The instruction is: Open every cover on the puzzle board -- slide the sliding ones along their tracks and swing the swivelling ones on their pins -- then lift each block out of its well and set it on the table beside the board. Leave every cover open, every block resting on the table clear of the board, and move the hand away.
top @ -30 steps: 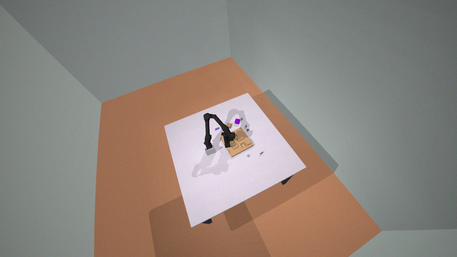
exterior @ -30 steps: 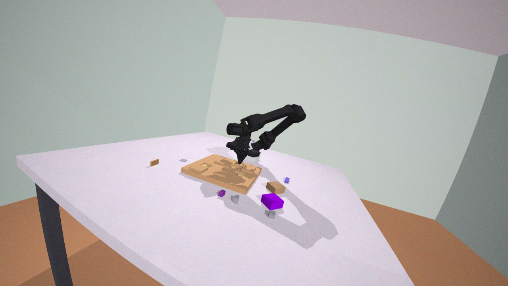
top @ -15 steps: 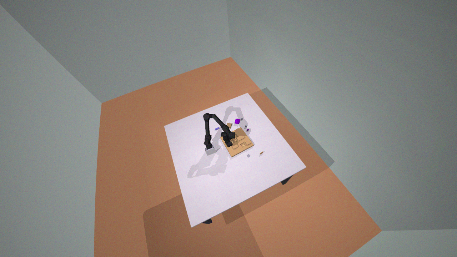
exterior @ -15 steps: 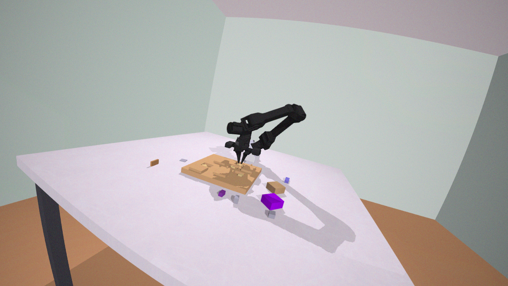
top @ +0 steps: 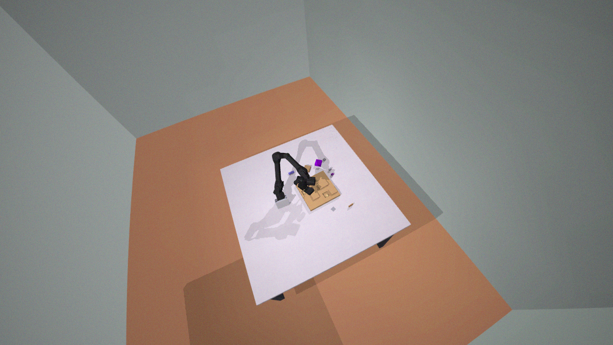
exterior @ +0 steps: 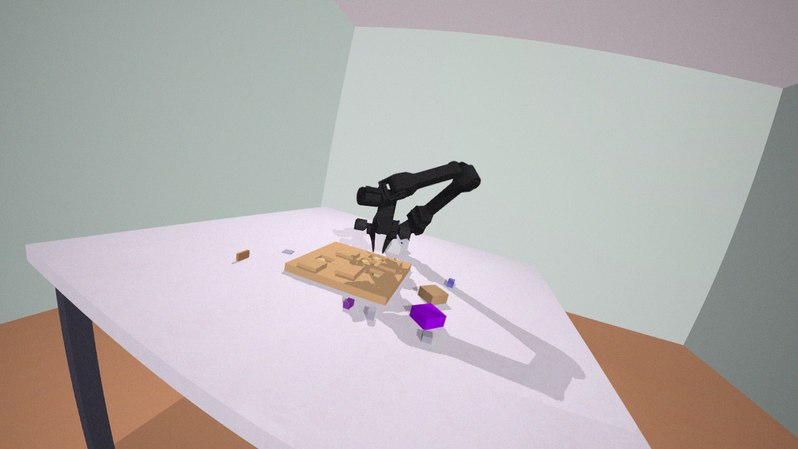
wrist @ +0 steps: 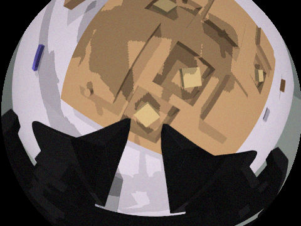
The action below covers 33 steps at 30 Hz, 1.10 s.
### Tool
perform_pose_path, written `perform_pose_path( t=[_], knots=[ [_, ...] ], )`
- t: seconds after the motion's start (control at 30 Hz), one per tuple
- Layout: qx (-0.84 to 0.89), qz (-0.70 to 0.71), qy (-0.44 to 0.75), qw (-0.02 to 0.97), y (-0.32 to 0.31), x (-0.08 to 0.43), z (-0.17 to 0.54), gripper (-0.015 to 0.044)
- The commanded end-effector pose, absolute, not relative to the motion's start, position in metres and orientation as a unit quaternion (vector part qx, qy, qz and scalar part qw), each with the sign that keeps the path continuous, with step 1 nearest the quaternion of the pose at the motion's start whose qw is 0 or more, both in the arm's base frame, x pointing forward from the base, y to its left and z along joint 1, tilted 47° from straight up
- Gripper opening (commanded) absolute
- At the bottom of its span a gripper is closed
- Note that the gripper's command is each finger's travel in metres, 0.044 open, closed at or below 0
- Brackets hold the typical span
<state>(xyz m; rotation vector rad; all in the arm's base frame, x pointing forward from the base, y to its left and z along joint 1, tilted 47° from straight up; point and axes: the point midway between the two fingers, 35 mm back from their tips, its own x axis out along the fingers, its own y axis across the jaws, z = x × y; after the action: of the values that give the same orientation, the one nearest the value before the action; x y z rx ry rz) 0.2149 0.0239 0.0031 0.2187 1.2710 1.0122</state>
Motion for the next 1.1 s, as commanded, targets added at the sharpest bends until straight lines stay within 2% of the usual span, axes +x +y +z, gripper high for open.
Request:
perform_pose_path(
  t=[0.0, 1.07],
  knots=[
    [0.054, 0.481, 0.539, 0.689, 0.018, 0.217, 0.007, 0.0144],
    [-0.203, 0.645, 0.326, 0.66, -0.006, 0.217, 0.033, 0.0144]
  ],
)
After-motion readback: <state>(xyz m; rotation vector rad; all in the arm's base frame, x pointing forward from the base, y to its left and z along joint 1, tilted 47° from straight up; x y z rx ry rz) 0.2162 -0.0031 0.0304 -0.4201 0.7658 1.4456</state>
